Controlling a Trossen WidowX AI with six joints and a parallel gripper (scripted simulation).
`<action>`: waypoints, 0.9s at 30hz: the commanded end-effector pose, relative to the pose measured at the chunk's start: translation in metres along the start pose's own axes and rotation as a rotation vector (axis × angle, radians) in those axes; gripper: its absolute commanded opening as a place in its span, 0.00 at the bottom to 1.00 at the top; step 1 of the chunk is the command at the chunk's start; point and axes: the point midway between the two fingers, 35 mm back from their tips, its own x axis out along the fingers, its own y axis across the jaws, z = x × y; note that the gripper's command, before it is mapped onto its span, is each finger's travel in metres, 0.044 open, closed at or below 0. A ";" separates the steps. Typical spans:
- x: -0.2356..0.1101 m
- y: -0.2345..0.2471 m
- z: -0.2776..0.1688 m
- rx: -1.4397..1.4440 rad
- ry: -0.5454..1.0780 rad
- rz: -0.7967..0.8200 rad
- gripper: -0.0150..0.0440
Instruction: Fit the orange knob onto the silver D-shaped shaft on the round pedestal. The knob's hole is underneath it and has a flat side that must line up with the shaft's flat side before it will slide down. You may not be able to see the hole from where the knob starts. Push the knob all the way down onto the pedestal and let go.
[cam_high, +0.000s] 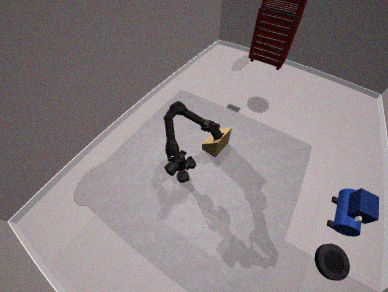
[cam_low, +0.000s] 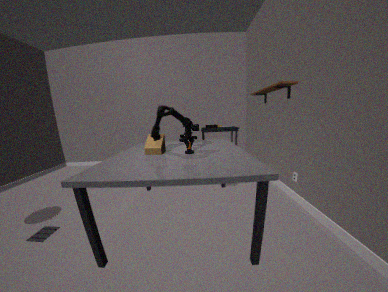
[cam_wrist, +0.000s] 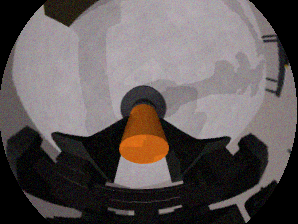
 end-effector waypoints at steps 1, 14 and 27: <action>0.000 0.000 0.000 0.001 0.000 0.000 0.48; 0.000 0.000 0.000 0.001 0.000 0.000 1.00; -0.093 -0.002 0.000 0.000 -0.003 -0.005 1.00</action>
